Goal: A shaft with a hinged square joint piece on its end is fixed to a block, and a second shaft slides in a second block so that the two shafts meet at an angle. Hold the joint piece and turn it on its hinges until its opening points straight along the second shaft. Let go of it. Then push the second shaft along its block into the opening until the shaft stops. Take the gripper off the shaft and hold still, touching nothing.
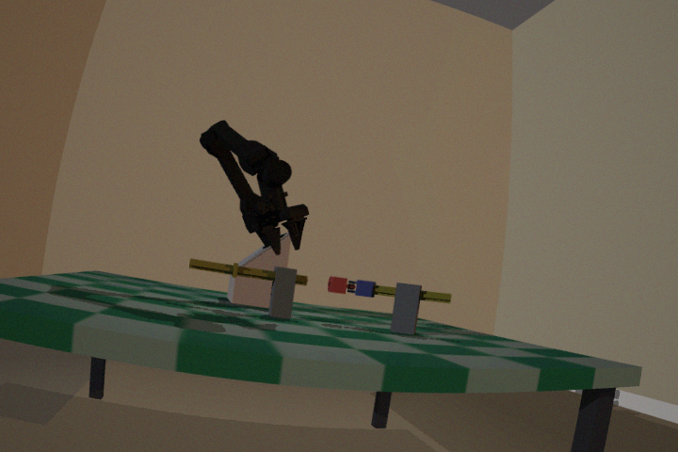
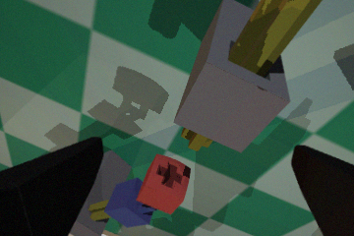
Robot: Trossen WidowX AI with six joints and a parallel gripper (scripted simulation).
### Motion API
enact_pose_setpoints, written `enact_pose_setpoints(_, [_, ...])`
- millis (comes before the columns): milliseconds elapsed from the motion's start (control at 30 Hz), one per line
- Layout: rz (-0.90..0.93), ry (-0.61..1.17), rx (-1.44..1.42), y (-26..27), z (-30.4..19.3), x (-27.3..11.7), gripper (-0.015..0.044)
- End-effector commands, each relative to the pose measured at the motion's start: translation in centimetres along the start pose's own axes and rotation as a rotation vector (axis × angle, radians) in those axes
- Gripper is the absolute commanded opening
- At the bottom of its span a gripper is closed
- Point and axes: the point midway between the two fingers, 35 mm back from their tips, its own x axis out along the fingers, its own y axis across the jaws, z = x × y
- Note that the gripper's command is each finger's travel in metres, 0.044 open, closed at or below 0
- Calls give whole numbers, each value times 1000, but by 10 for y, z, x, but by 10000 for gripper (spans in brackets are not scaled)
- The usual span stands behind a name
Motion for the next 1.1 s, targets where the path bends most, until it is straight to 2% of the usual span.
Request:
enact_pose_setpoints(0, [2,-40,-100,-1,16,-9,440])
enact_pose_setpoints(500, [-112,-172,-580,-25,78,-36,440])
enact_pose_setpoints(1067, [-352,-217,-1112,-67,140,-74,440])
